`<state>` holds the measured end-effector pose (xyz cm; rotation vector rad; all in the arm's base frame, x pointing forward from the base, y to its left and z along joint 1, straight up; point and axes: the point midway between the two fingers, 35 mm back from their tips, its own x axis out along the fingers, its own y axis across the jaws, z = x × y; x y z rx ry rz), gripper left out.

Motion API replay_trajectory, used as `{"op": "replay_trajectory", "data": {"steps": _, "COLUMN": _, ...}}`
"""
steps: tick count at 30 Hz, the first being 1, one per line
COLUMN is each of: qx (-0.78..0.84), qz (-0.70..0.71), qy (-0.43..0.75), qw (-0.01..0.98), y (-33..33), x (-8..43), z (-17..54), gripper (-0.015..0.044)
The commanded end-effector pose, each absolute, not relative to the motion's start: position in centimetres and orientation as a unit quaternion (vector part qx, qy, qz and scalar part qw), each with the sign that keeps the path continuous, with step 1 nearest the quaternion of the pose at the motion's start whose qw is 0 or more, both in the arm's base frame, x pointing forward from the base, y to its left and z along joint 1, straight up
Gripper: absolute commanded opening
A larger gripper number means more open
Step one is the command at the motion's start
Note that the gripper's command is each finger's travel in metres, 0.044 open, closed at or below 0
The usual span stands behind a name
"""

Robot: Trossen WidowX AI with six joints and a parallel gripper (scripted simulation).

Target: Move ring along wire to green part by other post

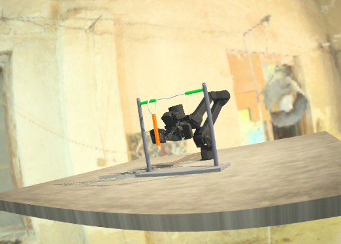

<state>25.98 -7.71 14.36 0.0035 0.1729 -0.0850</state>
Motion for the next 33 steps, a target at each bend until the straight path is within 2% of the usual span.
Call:
{"op": "replay_trajectory", "data": {"steps": 1, "qx": 0.001, "qz": -0.043, "qy": 0.082, "qw": 0.996, "y": -7.9, "x": 26.7, "z": 14.8, "gripper": 0.0160}}
{"op": "replay_trajectory", "data": {"steps": 33, "qx": 0.001, "qz": -0.043, "qy": 0.080, "qw": 0.996, "y": -8.0, "x": 31.4, "z": 13.4, "gripper": 0.0160}}
